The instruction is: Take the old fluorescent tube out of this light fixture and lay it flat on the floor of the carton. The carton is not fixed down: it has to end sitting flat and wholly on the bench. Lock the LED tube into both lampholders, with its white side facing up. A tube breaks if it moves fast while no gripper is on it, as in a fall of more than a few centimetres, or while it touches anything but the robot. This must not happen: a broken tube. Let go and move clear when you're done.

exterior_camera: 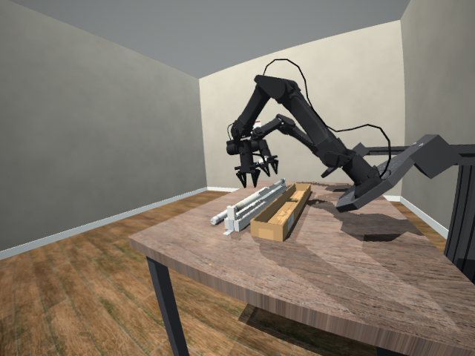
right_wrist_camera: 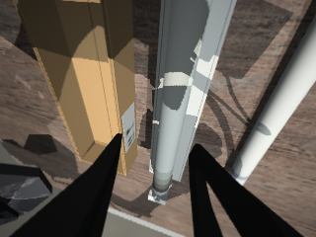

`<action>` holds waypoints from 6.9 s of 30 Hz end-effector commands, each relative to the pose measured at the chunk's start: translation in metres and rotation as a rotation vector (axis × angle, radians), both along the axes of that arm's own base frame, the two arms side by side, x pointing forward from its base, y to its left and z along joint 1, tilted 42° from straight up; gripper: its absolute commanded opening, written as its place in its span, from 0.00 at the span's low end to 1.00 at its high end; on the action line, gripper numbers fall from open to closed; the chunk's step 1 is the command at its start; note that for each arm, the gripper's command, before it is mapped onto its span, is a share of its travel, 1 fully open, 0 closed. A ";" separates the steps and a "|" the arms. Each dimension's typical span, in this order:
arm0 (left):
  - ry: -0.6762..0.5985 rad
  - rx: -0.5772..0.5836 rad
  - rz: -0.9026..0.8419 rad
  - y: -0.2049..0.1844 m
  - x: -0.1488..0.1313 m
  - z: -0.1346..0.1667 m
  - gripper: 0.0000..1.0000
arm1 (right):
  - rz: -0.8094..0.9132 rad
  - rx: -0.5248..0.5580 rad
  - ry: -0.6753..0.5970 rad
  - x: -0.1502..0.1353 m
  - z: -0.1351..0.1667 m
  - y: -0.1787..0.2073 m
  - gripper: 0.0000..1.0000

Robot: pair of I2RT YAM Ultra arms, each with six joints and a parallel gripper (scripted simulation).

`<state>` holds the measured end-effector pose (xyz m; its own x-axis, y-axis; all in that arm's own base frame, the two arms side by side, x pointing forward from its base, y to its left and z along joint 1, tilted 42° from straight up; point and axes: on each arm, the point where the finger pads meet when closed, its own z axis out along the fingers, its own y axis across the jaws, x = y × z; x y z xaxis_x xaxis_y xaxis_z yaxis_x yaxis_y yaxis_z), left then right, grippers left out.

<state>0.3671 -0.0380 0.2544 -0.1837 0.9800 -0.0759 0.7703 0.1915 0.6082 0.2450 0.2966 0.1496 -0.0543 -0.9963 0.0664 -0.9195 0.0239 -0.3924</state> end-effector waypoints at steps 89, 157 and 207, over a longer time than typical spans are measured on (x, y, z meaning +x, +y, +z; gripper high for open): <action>0.061 0.024 -0.074 0.006 0.010 -0.049 0.11 | 0.138 -0.064 0.001 0.036 -0.052 0.006 0.11; -0.465 0.122 -0.032 0.010 0.004 -0.052 0.11 | 0.207 -0.063 -0.541 0.032 -0.052 0.004 0.11; -0.606 0.169 -0.015 0.011 -0.001 -0.063 0.11 | 0.256 -0.132 -0.684 0.025 -0.070 -0.003 0.11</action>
